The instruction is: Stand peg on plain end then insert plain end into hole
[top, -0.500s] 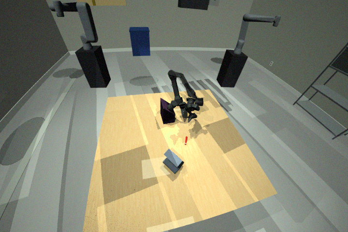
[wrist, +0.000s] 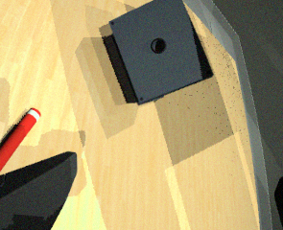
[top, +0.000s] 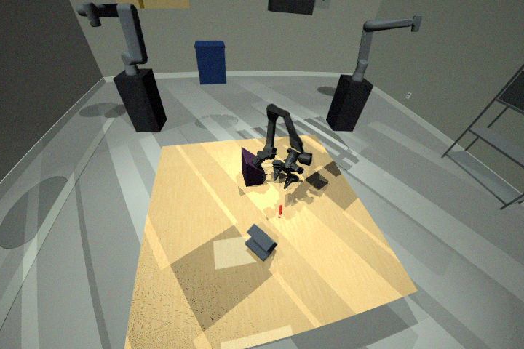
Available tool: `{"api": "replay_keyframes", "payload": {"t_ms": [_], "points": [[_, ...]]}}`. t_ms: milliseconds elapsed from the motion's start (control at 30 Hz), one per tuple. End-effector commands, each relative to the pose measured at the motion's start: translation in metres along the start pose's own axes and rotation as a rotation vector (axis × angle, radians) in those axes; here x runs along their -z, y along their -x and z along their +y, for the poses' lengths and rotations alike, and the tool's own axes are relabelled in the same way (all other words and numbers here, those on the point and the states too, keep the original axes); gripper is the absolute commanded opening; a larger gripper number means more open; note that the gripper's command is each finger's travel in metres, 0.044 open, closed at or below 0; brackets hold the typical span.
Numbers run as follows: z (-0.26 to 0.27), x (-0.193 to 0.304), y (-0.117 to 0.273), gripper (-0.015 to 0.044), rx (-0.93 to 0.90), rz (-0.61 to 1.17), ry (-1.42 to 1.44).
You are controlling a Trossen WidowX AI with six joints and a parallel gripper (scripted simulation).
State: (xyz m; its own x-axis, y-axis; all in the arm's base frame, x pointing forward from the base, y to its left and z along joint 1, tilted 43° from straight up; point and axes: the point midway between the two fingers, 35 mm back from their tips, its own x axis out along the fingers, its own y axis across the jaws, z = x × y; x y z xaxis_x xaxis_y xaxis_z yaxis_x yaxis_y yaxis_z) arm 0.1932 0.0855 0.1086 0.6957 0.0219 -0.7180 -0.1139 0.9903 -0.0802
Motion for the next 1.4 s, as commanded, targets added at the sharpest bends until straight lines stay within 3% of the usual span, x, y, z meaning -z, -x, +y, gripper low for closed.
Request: {"api": "replay_keyframes", "payload": {"t_ms": [0,800,1367], "points": [[0.009,-0.001,-0.006,0.044,-0.039,0.087,0.0],[0.057,-0.004,-0.066,0.044,-0.374,0.669,-0.241],[0.064,-0.018,-0.118,0.044,-0.661,0.929,-0.579]]}}
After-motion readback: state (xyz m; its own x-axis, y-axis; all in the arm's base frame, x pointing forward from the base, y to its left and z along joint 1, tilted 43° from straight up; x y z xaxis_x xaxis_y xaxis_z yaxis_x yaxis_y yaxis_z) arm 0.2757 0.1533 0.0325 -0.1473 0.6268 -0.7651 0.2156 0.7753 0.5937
